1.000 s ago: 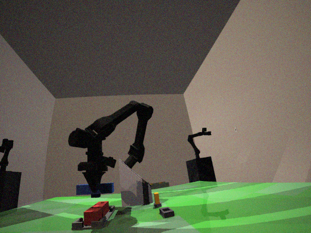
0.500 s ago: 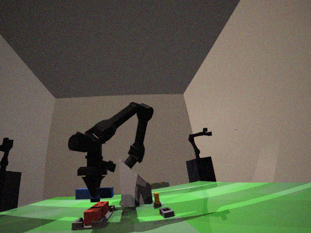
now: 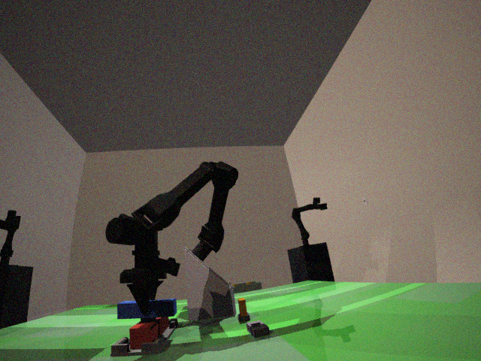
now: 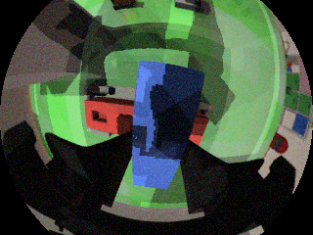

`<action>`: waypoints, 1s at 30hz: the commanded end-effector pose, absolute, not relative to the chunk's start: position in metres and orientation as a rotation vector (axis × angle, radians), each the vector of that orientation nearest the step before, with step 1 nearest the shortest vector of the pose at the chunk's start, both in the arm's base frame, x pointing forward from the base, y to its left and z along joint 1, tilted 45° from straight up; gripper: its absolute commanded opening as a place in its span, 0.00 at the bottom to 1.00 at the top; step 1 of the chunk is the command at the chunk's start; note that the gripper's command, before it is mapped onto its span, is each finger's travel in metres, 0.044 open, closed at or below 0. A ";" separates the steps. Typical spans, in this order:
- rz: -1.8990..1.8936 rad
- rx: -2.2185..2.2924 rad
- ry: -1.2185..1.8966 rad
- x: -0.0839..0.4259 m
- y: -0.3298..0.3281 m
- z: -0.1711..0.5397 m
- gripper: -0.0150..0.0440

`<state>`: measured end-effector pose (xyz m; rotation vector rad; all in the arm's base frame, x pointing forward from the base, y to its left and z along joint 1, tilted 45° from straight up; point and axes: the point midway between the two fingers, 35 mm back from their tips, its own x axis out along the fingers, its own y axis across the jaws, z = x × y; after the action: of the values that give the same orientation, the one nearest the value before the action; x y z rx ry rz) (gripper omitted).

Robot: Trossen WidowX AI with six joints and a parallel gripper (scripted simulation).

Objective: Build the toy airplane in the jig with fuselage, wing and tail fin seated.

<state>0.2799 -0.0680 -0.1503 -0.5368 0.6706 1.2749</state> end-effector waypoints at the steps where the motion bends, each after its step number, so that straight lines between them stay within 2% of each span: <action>1: 1.271 -0.528 0.671 0.280 -0.066 -0.152 0.58; 6: 1.275 -0.536 0.671 0.280 -0.068 -0.151 0.53; 11: 1.275 -0.536 0.671 0.280 -0.068 -0.151 0.31; 26: 1.275 -0.536 0.671 0.280 -0.068 -0.151 0.97; 27: 1.275 -0.536 0.671 0.280 -0.068 -0.151 1.00; 30: 1.275 -0.536 0.671 0.280 -0.068 -0.151 1.00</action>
<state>0.2796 -0.0674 -0.1511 -0.5344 0.6713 1.2748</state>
